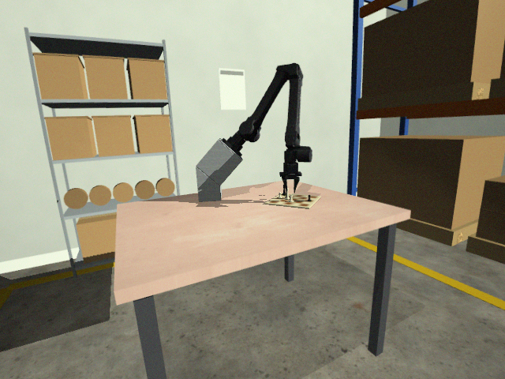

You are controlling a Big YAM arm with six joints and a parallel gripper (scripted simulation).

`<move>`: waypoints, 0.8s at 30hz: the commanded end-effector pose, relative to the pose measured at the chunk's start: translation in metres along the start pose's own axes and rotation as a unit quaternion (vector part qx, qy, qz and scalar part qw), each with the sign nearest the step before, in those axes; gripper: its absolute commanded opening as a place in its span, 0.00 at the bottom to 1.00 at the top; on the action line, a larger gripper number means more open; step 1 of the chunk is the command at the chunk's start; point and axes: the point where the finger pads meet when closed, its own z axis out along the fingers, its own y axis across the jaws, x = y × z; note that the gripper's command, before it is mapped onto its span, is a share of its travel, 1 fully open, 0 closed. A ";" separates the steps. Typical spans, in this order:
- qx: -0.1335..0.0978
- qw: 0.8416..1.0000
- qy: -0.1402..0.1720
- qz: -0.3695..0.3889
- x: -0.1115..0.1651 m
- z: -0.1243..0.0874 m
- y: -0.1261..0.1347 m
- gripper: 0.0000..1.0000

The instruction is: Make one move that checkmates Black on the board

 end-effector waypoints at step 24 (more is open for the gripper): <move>-0.002 1.000 0.003 -0.002 0.004 0.013 0.003 0.36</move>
